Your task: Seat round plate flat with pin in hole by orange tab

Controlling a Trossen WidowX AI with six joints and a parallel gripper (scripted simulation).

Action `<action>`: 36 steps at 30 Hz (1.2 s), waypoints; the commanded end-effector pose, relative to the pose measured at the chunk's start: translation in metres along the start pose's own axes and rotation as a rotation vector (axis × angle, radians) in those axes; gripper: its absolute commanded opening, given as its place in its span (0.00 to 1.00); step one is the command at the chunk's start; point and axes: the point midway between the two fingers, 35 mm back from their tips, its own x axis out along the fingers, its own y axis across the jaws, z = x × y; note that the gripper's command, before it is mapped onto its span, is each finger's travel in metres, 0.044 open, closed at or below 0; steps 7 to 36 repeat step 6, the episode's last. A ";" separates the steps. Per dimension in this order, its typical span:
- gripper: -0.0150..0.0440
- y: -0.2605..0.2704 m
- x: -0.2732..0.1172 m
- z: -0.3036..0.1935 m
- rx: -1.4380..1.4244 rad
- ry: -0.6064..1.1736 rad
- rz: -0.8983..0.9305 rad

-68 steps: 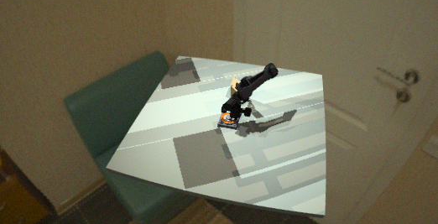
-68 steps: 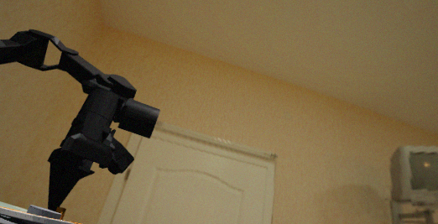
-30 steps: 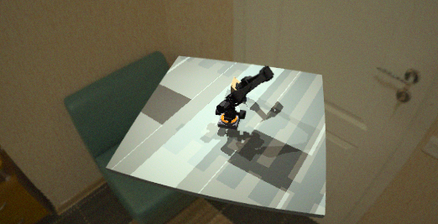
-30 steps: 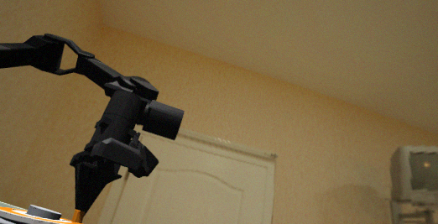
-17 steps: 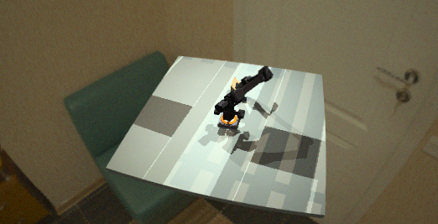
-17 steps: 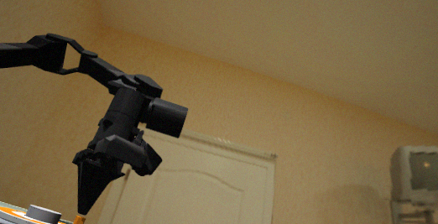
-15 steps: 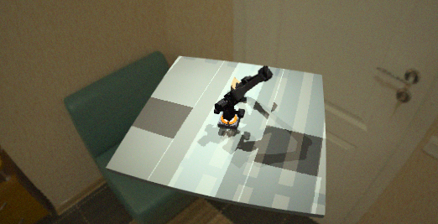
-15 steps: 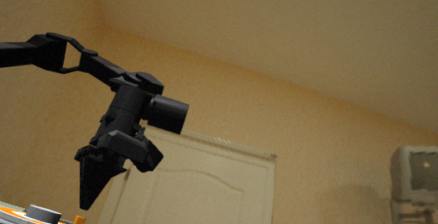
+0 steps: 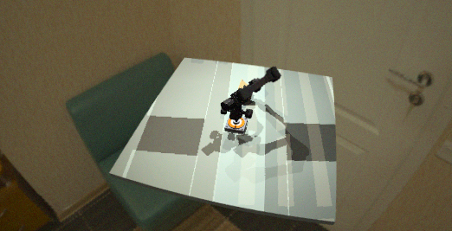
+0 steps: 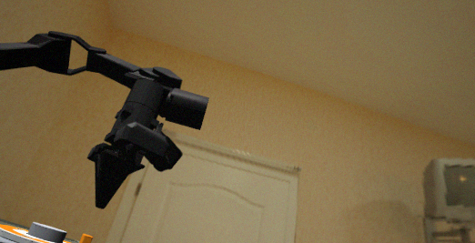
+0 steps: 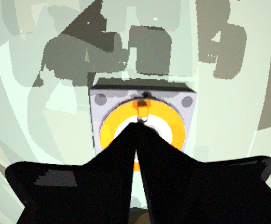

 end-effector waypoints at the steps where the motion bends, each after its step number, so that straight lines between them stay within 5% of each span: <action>1: 0.25 -0.001 0.000 0.000 0.004 -0.001 0.000; 36: 0.25 -0.001 0.000 0.000 0.004 -0.001 0.000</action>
